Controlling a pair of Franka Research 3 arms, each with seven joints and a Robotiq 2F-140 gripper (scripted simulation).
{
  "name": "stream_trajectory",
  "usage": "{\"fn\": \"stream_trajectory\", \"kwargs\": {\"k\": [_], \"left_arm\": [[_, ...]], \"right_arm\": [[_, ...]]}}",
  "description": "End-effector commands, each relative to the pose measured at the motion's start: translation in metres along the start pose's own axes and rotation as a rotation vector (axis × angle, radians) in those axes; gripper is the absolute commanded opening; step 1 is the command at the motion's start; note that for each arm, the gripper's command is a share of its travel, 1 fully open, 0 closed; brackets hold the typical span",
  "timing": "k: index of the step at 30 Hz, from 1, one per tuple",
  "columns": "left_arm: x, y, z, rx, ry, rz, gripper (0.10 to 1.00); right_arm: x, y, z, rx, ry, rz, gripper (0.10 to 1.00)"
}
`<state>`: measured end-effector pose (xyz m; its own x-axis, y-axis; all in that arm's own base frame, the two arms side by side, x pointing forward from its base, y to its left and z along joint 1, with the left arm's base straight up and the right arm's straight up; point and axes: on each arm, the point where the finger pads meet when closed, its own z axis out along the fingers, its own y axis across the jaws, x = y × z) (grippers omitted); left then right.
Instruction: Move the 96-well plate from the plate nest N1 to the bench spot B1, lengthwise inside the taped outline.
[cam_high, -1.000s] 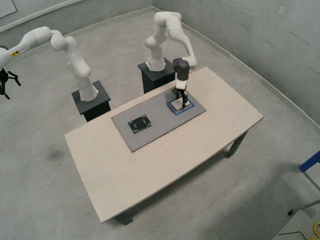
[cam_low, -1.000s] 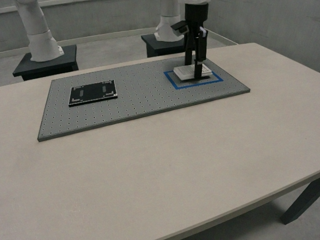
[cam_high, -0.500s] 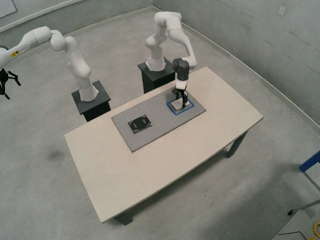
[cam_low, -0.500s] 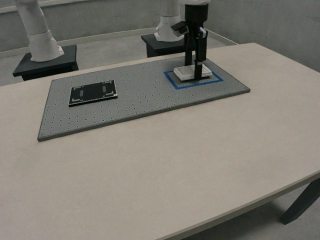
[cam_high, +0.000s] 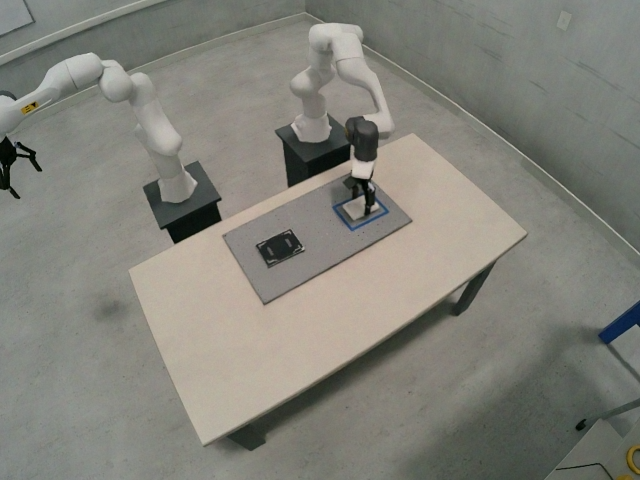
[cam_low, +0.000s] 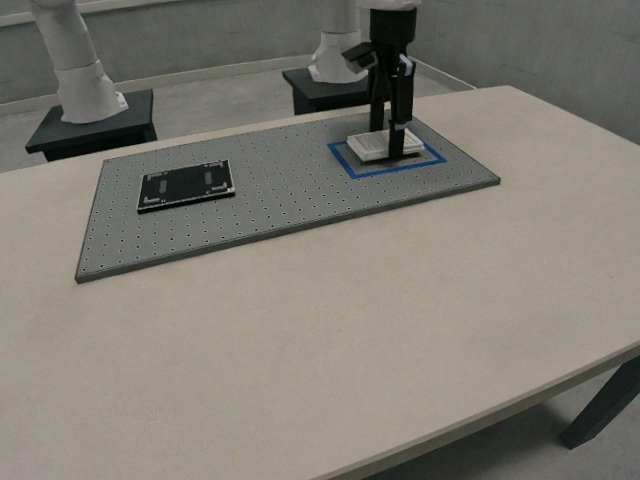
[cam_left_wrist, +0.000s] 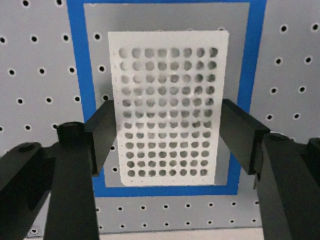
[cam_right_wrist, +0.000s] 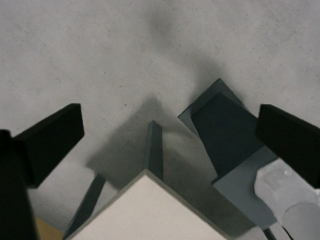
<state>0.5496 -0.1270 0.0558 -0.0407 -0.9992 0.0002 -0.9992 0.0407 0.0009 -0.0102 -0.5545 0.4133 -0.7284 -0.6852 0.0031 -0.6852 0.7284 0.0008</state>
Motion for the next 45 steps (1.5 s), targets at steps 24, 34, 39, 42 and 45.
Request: {"fn": "stream_trajectory", "kwargs": {"k": [24,34,39,42,45], "left_arm": [[0.0,0.0,0.002,0.001,0.0,-0.002,0.099],[0.0,0.0,0.006,0.001,0.0,-0.002,0.099],[0.0,0.0,0.009,0.001,0.0,-0.002,0.099],[0.0,0.0,0.011,0.001,0.0,-0.002,0.099],[0.0,0.0,0.012,0.001,0.0,-0.002,0.099]], "right_arm": [[0.0,0.0,0.0,0.0,0.0,0.0,1.0],[0.0,0.0,0.0,0.0,0.0,0.0,1.0],[0.0,0.0,0.0,0.0,0.0,0.0,1.0],[0.0,0.0,0.0,0.0,0.0,0.0,1.0],[0.0,0.0,0.0,0.0,0.0,0.0,1.0]]}}
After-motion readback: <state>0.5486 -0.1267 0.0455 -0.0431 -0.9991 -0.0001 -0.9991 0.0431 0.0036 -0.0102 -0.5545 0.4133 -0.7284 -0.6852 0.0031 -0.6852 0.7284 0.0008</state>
